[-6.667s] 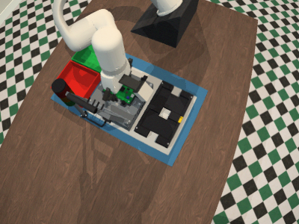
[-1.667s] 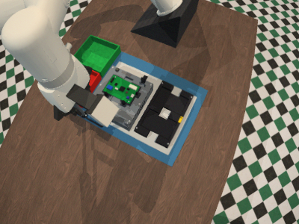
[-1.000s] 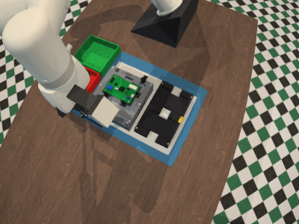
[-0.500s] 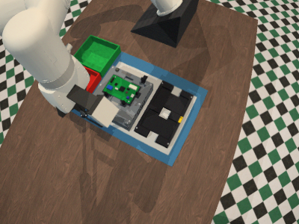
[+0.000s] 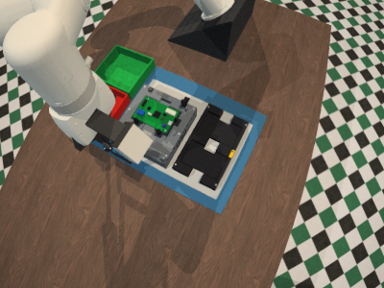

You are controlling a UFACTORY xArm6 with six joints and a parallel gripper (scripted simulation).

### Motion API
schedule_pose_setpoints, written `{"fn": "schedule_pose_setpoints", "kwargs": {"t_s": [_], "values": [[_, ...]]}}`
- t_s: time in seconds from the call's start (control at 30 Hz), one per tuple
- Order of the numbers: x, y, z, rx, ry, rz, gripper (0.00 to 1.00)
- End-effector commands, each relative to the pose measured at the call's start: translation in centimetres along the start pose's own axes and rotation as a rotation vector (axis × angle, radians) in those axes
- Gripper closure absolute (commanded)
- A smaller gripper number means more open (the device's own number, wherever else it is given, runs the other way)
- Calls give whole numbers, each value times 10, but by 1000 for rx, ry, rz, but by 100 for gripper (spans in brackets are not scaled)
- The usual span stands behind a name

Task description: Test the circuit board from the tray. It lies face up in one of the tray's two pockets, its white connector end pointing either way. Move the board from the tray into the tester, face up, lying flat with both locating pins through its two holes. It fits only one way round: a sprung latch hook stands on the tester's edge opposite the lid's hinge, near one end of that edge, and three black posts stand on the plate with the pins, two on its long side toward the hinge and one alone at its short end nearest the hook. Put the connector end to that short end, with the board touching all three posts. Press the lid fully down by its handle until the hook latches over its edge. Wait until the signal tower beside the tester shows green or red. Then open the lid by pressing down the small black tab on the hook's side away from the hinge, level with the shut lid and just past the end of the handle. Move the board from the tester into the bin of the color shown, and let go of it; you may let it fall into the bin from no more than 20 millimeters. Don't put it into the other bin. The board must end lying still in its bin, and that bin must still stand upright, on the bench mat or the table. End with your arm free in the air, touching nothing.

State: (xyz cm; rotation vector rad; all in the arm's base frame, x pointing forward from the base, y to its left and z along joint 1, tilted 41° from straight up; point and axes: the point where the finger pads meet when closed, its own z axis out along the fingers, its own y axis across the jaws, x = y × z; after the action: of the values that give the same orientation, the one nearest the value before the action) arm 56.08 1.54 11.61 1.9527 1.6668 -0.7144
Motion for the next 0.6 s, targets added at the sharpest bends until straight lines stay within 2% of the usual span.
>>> {"fn": "schedule_pose_setpoints", "kwargs": {"t_s": [0.0,0.57], "values": [[0,1,-2,-4,2,1,100],[0,-1,-2,-4,2,1,100]]}}
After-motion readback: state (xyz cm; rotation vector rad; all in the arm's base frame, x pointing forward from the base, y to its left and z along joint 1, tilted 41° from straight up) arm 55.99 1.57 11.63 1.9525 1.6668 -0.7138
